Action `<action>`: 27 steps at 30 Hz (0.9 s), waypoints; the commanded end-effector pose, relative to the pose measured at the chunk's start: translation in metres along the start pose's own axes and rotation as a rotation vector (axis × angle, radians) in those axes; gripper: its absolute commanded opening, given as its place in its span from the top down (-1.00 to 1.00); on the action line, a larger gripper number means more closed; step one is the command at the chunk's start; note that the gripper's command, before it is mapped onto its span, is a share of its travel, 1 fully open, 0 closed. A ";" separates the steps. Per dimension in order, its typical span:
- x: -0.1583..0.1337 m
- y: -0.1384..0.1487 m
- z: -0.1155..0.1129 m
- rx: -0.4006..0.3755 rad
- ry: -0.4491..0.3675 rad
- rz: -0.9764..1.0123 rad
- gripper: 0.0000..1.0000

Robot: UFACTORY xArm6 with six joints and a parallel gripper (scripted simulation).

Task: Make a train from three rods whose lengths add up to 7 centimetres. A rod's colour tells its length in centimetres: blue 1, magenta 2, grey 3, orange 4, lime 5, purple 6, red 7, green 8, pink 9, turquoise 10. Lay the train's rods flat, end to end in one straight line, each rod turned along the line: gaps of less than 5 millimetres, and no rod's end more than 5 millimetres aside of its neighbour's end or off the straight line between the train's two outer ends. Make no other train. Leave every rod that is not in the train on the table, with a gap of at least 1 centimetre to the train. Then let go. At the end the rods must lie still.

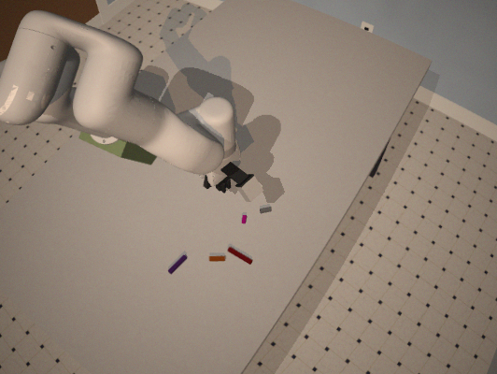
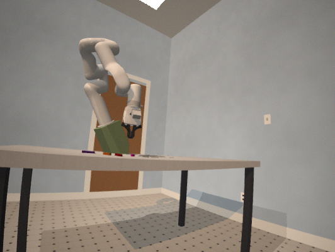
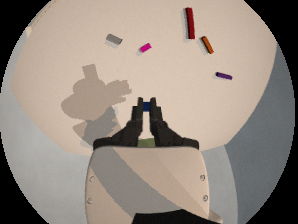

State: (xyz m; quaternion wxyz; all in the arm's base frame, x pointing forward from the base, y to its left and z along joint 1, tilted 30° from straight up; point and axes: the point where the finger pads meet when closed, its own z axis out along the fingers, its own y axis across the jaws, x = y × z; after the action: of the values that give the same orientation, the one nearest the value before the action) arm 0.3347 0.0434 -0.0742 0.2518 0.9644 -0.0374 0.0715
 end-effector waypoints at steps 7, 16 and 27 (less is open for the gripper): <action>0.010 -0.009 -0.006 -0.005 -0.001 -0.036 0.92; 0.044 -0.060 -0.006 -0.010 0.003 -0.199 0.92; 0.067 -0.125 -0.006 -0.004 -0.002 -0.392 0.92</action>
State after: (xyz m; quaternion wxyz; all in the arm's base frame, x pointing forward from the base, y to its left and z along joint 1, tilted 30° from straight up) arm 0.3964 0.1252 -0.1030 0.2590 0.9588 0.1087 0.0433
